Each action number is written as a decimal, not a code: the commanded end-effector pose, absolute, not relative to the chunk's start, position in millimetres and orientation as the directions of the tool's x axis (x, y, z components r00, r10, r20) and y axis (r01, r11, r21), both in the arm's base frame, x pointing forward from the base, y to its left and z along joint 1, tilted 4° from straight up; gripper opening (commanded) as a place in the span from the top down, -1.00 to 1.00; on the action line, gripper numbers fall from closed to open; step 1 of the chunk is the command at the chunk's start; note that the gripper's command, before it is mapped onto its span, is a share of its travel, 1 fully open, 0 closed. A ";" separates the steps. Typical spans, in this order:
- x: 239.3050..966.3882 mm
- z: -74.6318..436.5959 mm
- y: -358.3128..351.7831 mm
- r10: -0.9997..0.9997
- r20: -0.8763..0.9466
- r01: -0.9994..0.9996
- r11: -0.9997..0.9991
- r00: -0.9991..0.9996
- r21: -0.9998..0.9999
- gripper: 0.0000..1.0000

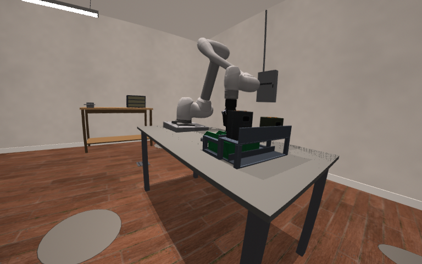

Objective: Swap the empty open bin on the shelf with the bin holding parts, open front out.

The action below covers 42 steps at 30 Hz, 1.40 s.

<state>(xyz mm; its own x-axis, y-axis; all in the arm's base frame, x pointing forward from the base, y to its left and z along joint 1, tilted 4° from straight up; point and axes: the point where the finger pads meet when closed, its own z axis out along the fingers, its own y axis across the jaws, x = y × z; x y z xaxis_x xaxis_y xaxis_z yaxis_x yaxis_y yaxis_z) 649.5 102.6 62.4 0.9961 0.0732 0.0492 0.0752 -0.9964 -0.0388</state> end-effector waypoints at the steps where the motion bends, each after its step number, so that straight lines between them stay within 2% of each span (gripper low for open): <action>1: 649.5 62.5 102.6 0.073 0.049 0.075 -0.996 0.996 -0.039 0.80; 42: 649.2 67.7 102.4 0.073 0.049 0.075 -0.996 0.996 -0.039 0.80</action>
<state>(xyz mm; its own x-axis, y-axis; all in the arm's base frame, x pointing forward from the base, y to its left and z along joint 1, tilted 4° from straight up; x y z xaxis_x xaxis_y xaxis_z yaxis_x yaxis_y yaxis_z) 649.4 102.5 64.9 0.9961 0.0732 0.0492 0.0752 -0.9964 -0.0388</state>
